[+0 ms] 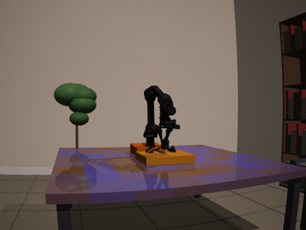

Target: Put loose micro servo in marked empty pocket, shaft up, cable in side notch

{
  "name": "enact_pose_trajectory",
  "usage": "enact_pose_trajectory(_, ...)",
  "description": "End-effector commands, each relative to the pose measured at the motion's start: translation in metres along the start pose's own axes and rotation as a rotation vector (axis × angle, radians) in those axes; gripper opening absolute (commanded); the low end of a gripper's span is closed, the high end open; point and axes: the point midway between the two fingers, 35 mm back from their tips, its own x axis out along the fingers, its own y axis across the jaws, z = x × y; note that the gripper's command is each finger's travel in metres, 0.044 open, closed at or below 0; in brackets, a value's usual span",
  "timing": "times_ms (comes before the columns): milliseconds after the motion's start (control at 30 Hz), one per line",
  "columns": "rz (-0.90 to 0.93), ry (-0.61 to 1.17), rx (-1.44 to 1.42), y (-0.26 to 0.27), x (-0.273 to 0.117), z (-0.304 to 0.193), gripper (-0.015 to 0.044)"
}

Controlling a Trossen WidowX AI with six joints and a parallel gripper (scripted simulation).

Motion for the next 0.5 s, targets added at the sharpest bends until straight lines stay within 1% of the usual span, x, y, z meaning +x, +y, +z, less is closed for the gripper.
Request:
enact_pose_trajectory(0,0.004,-0.003,0.005,0.001,-0.001,-0.014,0.0)
enact_pose_trajectory(467,0.004,0.003,0.005,0.001,0.0,-0.071,0.0)
